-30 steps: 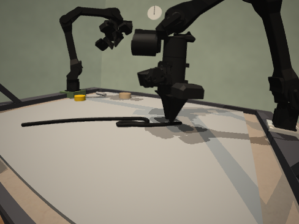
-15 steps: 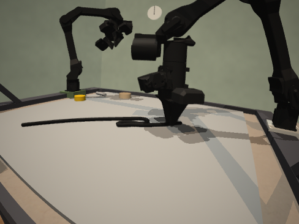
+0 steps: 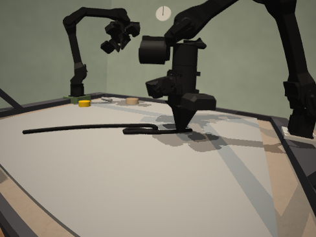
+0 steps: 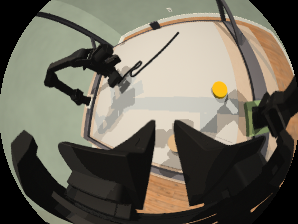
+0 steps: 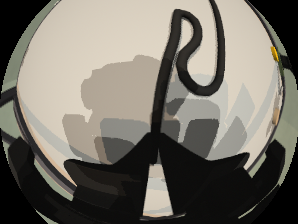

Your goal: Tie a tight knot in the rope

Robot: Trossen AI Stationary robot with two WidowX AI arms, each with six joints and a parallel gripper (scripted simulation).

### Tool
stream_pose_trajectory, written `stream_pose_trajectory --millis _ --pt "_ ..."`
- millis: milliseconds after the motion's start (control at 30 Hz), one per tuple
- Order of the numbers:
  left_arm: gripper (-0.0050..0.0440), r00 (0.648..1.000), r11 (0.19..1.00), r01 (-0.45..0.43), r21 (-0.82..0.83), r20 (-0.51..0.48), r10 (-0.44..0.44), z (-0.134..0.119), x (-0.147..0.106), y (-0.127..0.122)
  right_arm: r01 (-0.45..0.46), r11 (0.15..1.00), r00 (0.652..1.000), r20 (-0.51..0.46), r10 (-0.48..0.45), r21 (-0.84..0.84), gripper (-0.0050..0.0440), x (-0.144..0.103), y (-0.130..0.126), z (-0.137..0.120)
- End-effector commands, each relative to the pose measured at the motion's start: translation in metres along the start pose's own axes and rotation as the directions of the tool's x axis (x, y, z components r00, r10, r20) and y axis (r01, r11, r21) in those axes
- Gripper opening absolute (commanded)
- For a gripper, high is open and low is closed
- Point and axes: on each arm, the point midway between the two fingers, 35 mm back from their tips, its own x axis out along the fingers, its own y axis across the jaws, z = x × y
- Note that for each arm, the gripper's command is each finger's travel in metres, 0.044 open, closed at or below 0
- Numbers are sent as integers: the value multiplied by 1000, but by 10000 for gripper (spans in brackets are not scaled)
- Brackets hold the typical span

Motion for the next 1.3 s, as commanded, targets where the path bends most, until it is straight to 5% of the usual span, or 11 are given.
stream_pose_trajectory --millis 0,467,1267 --pt "85 1000 1000 -8 5 -4 8 2 -2 1 9 1000 1000 22 -9 4 30 -6 -2 4" --pt "85 1000 1000 -8 5 -4 8 2 -2 1 9 1000 1000 22 -9 4 30 -7 -2 4" --pt "85 1000 1000 -8 5 -4 8 2 -2 1 9 1000 1000 23 -9 4 30 -73 -1 3"
